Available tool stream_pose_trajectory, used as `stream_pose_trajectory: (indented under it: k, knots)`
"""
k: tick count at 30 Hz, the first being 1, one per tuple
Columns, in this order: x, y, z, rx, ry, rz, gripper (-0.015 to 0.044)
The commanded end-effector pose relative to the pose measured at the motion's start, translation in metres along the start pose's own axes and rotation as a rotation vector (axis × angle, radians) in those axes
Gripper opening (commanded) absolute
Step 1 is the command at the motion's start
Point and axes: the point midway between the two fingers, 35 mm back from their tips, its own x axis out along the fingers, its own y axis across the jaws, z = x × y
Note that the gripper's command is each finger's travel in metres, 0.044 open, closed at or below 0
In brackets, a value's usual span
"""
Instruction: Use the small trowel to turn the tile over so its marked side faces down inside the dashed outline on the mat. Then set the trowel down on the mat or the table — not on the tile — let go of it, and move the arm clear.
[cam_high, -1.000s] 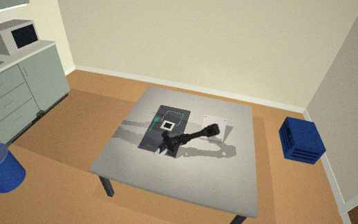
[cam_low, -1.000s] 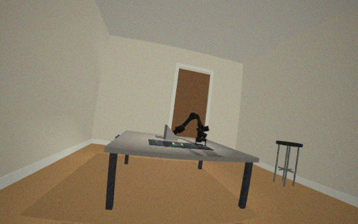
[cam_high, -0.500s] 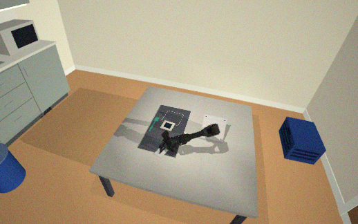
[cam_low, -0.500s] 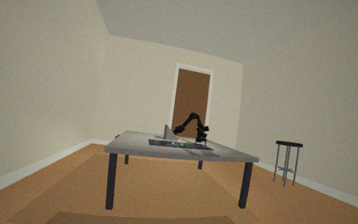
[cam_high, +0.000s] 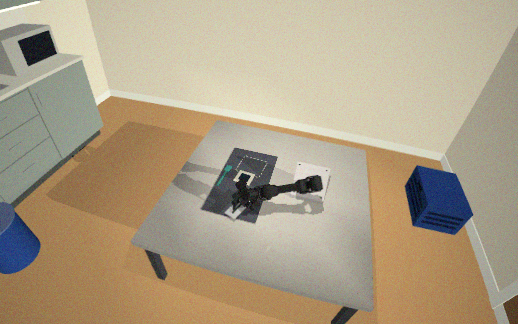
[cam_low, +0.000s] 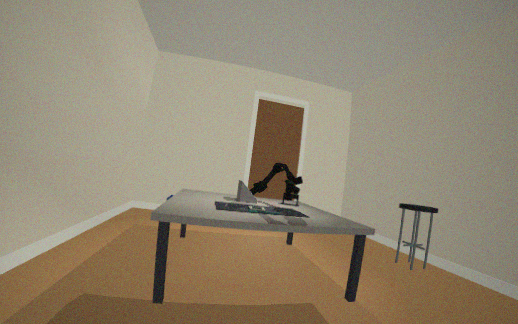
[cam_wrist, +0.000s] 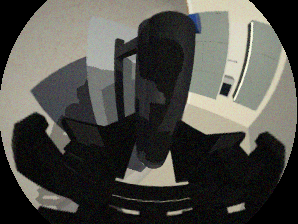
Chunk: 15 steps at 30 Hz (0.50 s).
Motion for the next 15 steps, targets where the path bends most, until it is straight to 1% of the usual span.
stream_pose_trajectory:
  k: [1,6,15]
  knots:
    - [-0.011,-0.012,0.004,0.002,-0.016,-0.017,0.0]
    - [-0.008,-0.013,0.004,0.002,-0.02,-0.015,0.0]
    - [0.025,-0.031,-0.01,-0.002,-0.077,-0.003,0.0]
